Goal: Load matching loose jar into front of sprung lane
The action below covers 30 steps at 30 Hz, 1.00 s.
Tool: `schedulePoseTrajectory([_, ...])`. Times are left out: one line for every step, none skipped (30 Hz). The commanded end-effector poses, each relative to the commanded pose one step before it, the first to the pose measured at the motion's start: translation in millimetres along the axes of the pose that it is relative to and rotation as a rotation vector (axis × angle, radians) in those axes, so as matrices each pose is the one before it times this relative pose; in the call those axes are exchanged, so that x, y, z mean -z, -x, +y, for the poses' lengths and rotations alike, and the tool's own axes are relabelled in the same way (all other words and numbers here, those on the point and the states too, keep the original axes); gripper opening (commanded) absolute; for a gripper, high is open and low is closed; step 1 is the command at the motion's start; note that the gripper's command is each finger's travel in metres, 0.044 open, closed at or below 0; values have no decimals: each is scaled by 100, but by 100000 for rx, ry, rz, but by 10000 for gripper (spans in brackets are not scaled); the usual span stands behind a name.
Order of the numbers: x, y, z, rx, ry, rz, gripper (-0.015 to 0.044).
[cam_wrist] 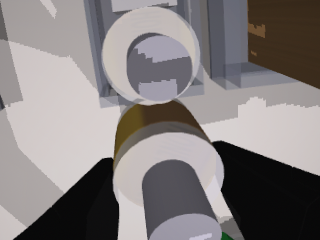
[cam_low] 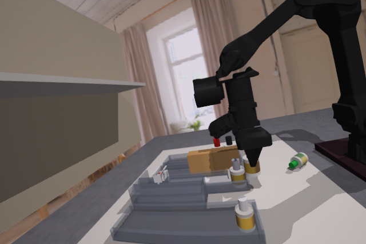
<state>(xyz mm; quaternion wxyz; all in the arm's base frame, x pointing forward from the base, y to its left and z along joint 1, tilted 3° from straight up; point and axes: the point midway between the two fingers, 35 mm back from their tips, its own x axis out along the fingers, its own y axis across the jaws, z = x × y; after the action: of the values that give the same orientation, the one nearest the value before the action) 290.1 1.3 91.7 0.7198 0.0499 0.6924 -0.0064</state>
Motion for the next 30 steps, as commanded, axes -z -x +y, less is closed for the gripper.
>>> schedulePoseTrajectory([-288, -61, -39, 280, -464, -170, 0])
schedulePoseTrajectory([-37, -1, 0, 0, 0, -3, 0])
schedulePoseTrajectory([-37, -1, 0, 0, 0, -3, 0])
schedulePoseTrajectory([-37, -1, 0, 0, 0, -3, 0])
schedulePoseTrajectory([-37, -1, 0, 0, 0, -3, 0])
schedulePoseTrajectory([-37, -1, 0, 0, 0, -3, 0])
schedulePoseTrajectory([-37, -1, 0, 0, 0, -3, 0])
schedulePoseTrajectory([-37, -1, 0, 0, 0, -3, 0])
schedulePoseTrajectory([-37, -1, 0, 0, 0, -3, 0])
schedulePoseTrajectory([-37, -1, 0, 0, 0, -3, 0])
schedulePoseTrajectory([-37, -1, 0, 0, 0, -3, 0])
schedulePoseTrajectory([-37, -1, 0, 0, 0, -3, 0])
schedulePoseTrajectory([-37, -1, 0, 0, 0, -3, 0])
schedulePoseTrajectory([-37, -1, 0, 0, 0, -3, 0])
schedulePoseTrajectory([-37, -1, 0, 0, 0, -3, 0])
schedulePoseTrajectory([-37, -1, 0, 0, 0, -3, 0])
schedulePoseTrajectory([-37, -1, 0, 0, 0, -3, 0])
schedulePoseTrajectory([-37, -1, 0, 0, 0, -3, 0])
schedulePoseTrajectory([-37, -1, 0, 0, 0, -3, 0])
schedulePoseTrajectory([-37, -1, 0, 0, 0, -3, 0])
schedulePoseTrajectory([-37, -1, 0, 0, 0, -3, 0])
schedulePoseTrajectory([-37, -1, 0, 0, 0, -3, 0])
schedulePoseTrajectory([-37, -2, 0, 0, 0, -3, 0])
schedulePoseTrajectory([-37, -2, 0, 0, 0, -3, 0])
schedulePoseTrajectory([-37, -2, 0, 0, 0, -3, 0])
schedulePoseTrajectory([-37, -2, 0, 0, 0, -3, 0])
schedulePoseTrajectory([-37, -2, 0, 0, 0, -3, 0])
schedulePoseTrajectory([-37, -2, 0, 0, 0, -3, 0])
schedulePoseTrajectory([-37, -2, 0, 0, 0, -3, 0])
schedulePoseTrajectory([-37, -2, 0, 0, 0, -3, 0])
